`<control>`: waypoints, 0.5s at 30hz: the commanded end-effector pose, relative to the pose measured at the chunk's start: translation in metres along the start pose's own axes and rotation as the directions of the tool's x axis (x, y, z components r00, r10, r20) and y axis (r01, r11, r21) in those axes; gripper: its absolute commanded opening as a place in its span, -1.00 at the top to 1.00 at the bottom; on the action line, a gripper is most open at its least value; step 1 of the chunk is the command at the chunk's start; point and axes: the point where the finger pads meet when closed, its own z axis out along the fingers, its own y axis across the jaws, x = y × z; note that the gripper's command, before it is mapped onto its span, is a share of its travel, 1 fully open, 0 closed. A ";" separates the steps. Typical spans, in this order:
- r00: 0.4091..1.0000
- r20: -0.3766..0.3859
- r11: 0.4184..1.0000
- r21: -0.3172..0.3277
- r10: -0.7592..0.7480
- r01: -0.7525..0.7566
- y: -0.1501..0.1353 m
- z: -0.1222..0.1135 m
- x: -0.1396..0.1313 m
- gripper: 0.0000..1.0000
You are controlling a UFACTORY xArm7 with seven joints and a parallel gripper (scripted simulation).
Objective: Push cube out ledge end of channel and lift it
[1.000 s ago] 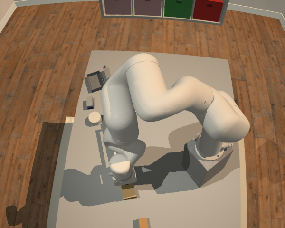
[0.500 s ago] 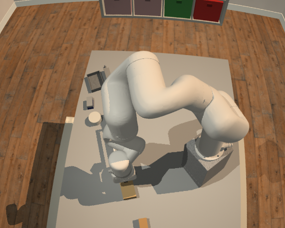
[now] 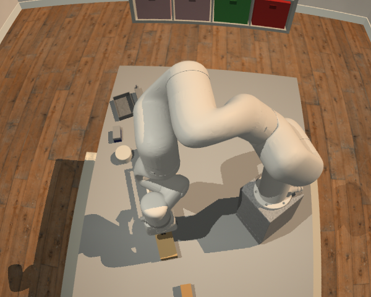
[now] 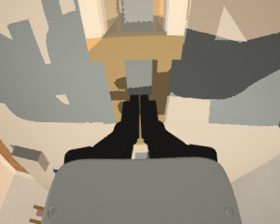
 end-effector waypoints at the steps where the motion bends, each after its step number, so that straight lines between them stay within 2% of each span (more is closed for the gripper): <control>1: 1.000 0.002 1.000 0.005 0.001 -0.001 -0.002 -0.027 0.000 1.00; 4: 1.000 0.002 1.000 0.005 0.001 -0.001 -0.002 -0.055 0.000 1.00; 6: 1.000 0.002 1.000 0.005 0.001 -0.001 -0.002 -0.066 0.000 1.00; 15: 1.000 0.002 1.000 0.005 0.001 -0.001 -0.002 -0.068 0.000 1.00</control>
